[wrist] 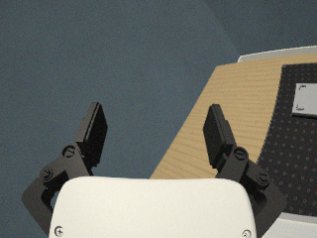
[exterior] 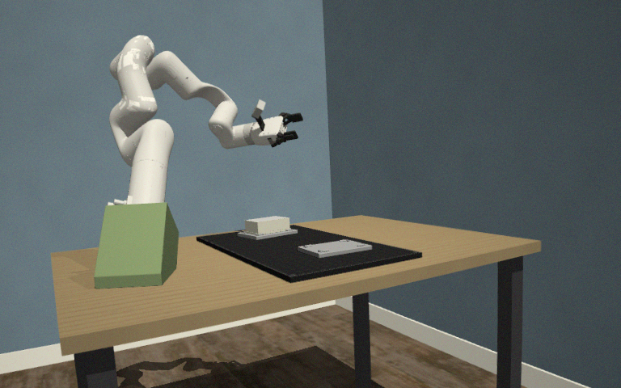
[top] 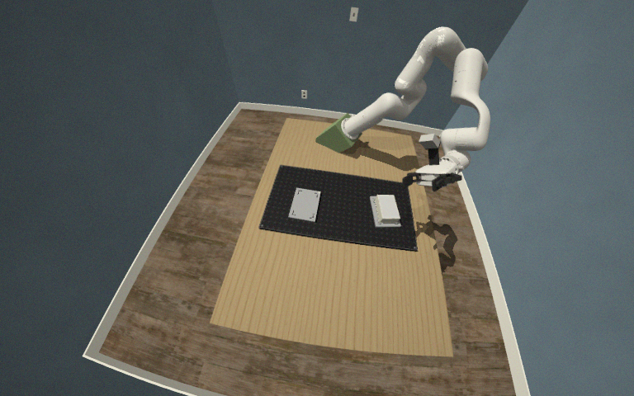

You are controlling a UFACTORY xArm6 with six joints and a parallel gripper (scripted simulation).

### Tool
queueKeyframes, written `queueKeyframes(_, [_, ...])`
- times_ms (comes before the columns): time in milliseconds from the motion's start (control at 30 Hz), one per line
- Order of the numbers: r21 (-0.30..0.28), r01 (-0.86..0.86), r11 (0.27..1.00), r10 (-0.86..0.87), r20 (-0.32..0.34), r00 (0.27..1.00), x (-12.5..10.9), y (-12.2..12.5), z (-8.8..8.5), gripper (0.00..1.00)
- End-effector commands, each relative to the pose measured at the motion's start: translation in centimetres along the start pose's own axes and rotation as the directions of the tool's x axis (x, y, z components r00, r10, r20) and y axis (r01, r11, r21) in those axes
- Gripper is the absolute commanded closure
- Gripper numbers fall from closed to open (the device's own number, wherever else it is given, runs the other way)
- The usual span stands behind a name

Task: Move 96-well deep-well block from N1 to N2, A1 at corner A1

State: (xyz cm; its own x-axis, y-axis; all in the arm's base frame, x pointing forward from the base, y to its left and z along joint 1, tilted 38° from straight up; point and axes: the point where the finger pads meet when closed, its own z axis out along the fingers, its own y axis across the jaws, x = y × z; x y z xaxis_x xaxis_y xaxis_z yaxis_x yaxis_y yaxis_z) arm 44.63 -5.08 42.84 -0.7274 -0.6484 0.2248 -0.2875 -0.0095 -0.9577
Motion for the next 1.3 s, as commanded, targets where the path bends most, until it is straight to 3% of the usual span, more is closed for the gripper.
queueKeyframes(0, [0.001,-0.003,1.0,0.003,-0.001,1.0,0.1,-0.1,0.0,0.0])
queueKeyframes(533, [0.001,-0.003,1.0,0.003,-0.001,1.0,0.1,-0.1,0.0,0.0])
queueKeyframes(967, [-0.221,-0.328,0.918,0.319,-0.077,0.945,0.0,5.7,0.2,0.0])
queueKeyframes(1100, [-0.238,-0.358,0.903,0.346,-0.091,0.934,-0.1,6.2,0.2,0.0])
queueKeyframes(1267, [-0.304,-0.482,0.822,0.454,-0.161,0.876,-0.2,8.6,-0.1,0.0])
